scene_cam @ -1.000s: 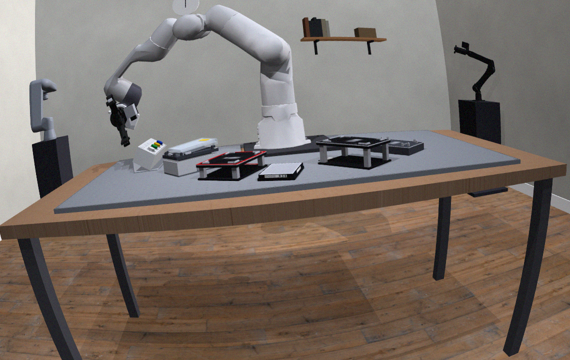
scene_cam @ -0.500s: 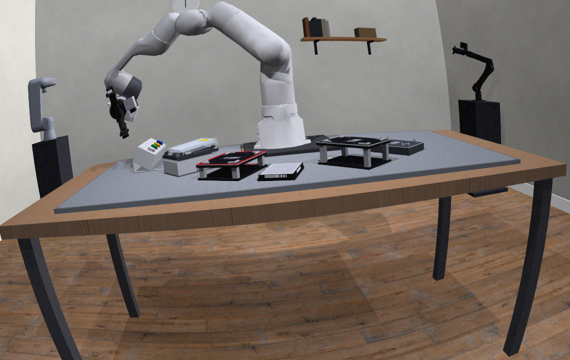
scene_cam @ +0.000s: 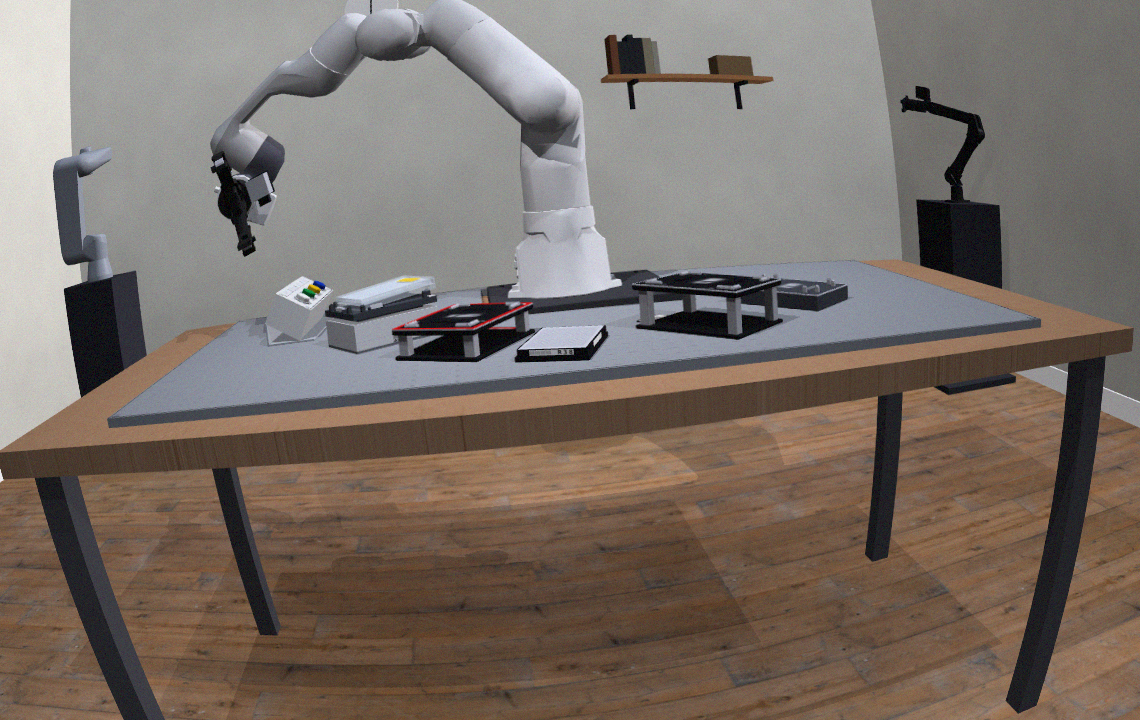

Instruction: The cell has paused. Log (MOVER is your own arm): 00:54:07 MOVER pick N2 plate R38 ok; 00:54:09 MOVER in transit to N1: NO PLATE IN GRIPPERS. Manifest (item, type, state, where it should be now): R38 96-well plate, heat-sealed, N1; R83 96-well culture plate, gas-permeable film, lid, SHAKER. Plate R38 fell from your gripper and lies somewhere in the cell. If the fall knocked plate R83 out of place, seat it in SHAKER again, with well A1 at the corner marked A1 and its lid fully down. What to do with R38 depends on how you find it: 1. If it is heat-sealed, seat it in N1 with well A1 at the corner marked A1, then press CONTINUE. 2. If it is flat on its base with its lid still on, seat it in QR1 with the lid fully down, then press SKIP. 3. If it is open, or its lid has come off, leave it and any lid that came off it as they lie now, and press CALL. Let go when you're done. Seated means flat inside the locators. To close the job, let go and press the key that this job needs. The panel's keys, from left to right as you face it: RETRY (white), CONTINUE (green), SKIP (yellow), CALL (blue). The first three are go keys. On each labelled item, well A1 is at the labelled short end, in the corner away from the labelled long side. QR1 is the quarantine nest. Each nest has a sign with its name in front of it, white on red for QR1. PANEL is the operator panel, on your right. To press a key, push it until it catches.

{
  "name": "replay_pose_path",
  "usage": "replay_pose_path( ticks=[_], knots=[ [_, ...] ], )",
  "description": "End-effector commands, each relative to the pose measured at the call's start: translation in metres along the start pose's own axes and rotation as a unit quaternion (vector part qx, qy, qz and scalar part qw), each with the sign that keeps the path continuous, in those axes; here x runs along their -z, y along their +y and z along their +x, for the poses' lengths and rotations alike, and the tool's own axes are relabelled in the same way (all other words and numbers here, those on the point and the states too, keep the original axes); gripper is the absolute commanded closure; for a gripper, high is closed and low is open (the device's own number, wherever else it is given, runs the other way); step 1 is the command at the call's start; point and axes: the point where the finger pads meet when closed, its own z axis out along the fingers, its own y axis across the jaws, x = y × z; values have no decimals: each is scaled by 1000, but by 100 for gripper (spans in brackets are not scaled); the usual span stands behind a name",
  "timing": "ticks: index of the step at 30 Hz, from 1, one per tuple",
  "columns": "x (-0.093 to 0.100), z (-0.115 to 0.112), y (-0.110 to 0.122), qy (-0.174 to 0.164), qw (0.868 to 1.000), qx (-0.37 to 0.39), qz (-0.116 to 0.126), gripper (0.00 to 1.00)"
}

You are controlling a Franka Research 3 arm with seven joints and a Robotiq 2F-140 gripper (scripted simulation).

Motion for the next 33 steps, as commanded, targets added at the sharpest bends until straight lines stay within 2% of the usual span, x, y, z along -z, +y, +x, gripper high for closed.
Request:
replay_pose_path(
  ticks=[1,13,26,33],
  knots=[
    [2,3,10,0,1000,-11,-3,0],
    [3,7,22,0,1000,-11,-3,0],
    [2,7,23,1,1000,-10,-2,0],
    [-5,8,23,8,1000,-2,5,0]
  ],
)
